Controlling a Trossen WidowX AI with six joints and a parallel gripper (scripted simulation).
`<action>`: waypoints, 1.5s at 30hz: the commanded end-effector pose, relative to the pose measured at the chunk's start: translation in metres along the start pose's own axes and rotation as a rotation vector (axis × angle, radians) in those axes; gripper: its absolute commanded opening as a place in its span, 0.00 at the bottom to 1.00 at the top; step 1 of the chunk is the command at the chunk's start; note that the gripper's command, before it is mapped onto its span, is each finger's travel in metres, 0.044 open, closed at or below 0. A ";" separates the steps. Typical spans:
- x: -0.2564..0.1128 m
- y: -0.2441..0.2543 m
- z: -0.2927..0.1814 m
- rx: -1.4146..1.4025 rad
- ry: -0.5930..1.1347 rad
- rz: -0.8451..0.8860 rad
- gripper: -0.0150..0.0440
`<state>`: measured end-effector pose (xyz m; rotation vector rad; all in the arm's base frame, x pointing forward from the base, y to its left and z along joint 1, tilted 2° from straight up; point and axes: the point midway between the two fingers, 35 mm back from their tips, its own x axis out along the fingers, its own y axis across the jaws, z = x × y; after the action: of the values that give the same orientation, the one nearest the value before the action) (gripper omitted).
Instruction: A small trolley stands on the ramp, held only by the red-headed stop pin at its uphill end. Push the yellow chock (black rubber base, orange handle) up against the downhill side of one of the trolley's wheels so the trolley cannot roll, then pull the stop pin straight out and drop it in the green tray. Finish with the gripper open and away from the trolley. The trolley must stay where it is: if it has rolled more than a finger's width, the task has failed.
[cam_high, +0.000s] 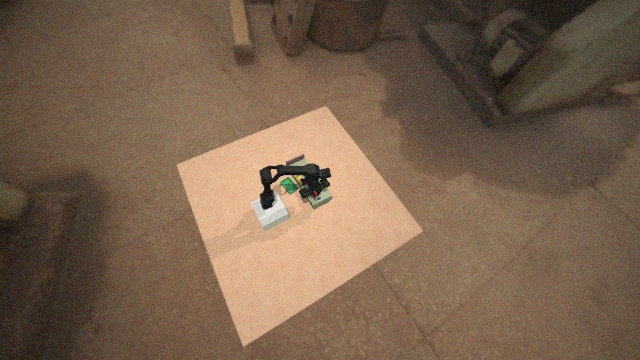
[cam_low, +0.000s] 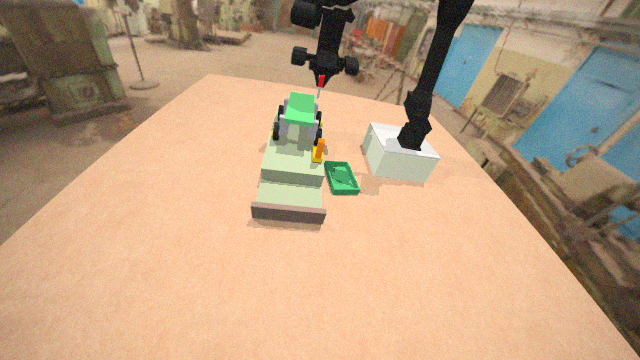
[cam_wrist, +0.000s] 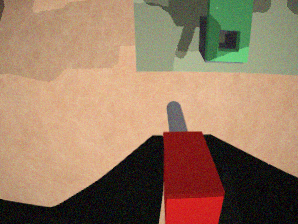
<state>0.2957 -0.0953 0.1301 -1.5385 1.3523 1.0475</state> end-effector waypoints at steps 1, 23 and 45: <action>0.000 0.015 0.000 -0.002 0.000 -0.005 0.25; -0.002 0.052 0.020 -0.003 -0.002 -0.002 0.25; -0.012 0.050 0.095 -0.003 -0.010 -0.002 0.25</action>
<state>0.2401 -0.0165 0.1100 -1.5357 1.3365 1.0570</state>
